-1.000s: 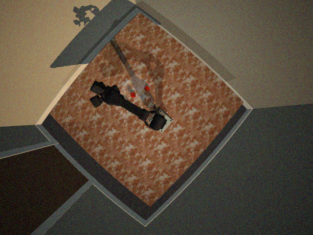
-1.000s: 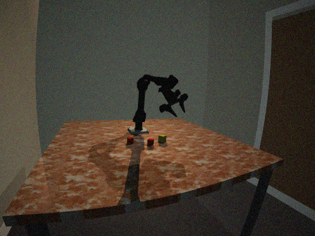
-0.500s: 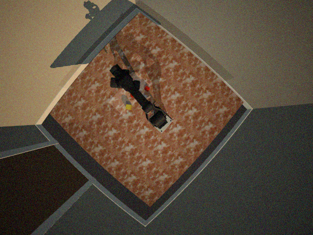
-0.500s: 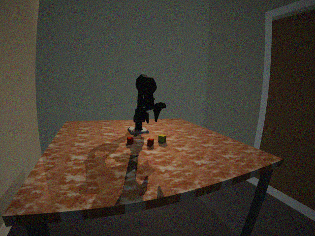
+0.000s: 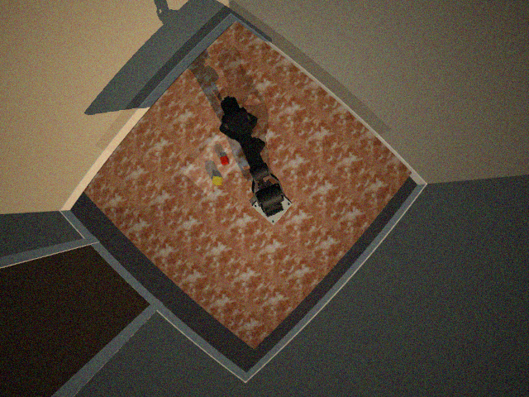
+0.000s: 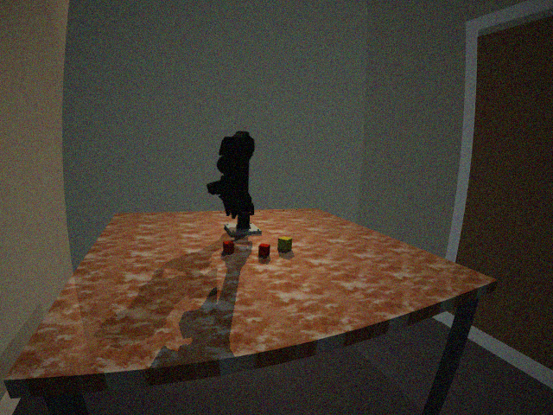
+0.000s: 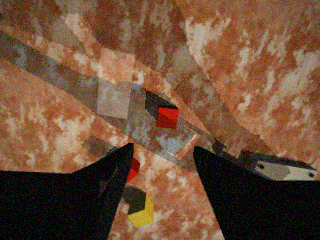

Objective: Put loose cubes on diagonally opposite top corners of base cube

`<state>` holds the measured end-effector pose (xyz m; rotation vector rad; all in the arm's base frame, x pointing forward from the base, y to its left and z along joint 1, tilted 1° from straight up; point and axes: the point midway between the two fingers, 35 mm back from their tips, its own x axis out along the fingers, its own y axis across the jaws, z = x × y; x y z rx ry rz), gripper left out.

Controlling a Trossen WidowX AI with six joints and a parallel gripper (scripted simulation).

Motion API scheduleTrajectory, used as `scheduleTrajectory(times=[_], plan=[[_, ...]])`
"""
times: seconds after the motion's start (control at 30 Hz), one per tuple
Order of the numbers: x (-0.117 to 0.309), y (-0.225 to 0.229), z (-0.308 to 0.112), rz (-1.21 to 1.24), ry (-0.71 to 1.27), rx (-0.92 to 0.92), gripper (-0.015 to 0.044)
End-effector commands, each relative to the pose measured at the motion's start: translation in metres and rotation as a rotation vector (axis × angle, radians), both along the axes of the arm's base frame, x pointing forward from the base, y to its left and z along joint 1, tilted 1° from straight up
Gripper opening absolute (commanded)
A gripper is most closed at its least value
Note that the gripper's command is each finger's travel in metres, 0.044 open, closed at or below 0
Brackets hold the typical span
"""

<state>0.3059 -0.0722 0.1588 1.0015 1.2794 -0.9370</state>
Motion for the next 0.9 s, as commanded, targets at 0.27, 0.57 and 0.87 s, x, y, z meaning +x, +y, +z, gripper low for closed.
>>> scheduleTrajectory(times=[0.27, 0.57, 0.87], plan=[[-0.005, -0.006, -0.023, -0.043, 0.038, 0.001, 0.0265], [-0.005, -0.006, -0.066, -0.043, 0.038, 0.001, 0.0265], [-0.004, -0.006, -0.081, -0.043, 0.038, 0.001, 0.0265]])
